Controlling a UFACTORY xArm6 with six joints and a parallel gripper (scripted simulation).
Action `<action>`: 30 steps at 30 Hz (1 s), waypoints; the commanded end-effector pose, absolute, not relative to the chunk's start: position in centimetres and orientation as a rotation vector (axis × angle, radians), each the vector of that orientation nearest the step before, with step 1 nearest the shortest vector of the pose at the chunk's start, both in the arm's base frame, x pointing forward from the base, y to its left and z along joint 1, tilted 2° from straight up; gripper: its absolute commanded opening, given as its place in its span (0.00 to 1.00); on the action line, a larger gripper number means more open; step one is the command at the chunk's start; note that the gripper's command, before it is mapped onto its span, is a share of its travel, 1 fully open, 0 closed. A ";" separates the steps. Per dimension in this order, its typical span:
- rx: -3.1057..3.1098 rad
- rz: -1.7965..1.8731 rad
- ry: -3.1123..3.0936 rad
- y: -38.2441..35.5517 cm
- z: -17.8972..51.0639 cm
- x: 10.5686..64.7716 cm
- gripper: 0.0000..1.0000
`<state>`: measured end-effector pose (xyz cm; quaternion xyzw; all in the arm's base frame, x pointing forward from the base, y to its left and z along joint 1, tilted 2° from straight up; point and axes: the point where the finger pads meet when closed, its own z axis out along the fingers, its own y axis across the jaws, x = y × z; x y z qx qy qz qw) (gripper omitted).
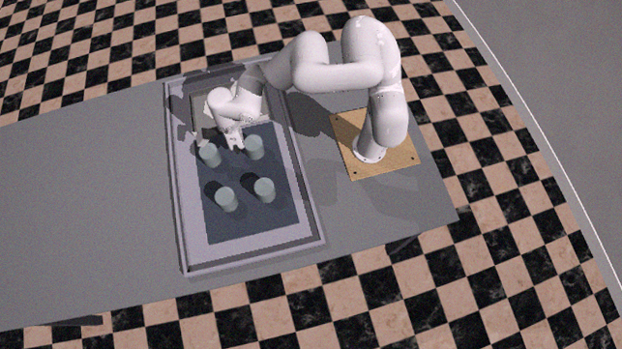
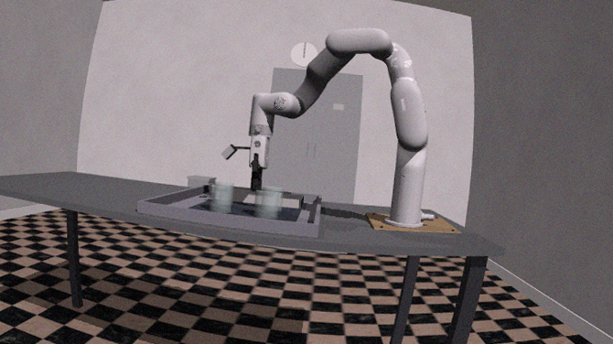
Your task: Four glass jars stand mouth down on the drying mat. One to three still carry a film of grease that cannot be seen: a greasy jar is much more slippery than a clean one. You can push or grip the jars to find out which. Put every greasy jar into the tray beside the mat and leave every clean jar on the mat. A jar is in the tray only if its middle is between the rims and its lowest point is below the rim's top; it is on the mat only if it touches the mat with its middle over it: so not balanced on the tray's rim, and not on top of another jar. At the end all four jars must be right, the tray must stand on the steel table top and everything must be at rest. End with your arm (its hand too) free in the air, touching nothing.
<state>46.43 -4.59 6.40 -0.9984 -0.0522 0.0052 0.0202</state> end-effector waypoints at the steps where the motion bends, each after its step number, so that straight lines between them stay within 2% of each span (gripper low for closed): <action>1: -3.098 0.009 -0.162 -4.6 6.6 46.5 0.00; 30: -3.098 0.009 -0.162 -4.7 6.6 46.2 0.00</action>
